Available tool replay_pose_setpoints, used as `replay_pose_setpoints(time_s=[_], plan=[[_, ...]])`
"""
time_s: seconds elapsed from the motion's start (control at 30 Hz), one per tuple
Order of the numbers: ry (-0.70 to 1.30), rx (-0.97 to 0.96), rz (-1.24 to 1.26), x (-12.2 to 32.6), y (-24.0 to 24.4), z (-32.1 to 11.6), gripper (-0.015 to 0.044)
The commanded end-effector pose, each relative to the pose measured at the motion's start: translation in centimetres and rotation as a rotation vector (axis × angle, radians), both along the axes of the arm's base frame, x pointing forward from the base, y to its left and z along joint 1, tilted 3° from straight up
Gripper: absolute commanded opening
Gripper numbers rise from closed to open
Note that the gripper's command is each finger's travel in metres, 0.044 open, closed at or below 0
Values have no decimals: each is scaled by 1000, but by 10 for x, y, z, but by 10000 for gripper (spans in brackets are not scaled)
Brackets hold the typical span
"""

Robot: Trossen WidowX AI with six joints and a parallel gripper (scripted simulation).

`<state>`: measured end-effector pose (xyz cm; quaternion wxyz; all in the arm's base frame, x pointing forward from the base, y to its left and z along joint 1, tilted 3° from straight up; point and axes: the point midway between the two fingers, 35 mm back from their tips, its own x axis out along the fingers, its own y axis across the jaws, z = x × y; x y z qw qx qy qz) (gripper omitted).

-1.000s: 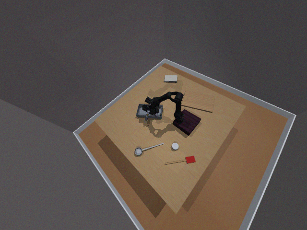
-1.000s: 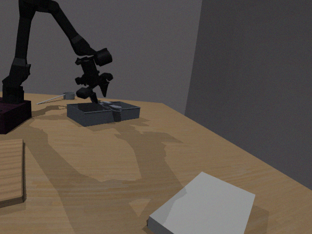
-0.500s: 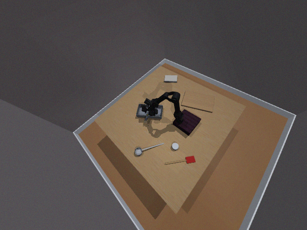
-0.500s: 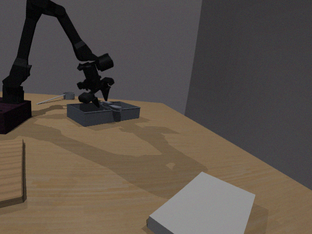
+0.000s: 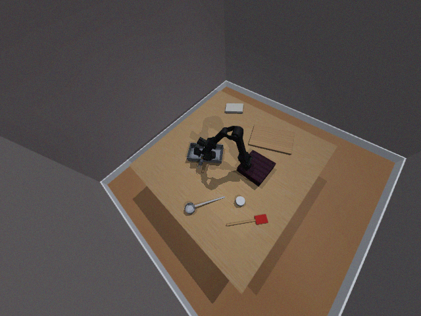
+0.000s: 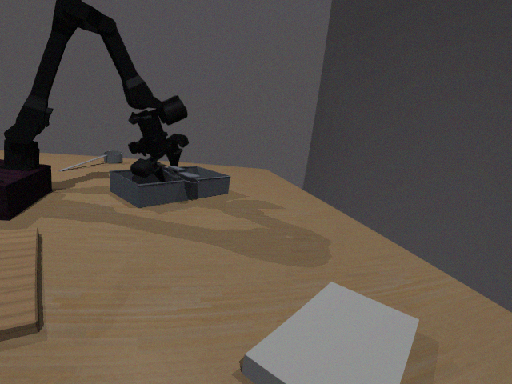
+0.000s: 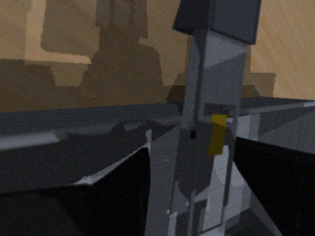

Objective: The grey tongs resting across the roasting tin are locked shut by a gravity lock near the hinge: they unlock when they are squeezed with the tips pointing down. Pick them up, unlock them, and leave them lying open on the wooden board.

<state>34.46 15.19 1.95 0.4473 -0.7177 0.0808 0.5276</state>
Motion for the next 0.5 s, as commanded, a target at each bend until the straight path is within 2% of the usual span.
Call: replay_pose_setpoints(time_s=[0.0,0.03,0.47], plan=[[-1,0,0,0,0,1,181],[-1,0,0,0,0,1,155],[-1,0,0,0,0,1,68]])
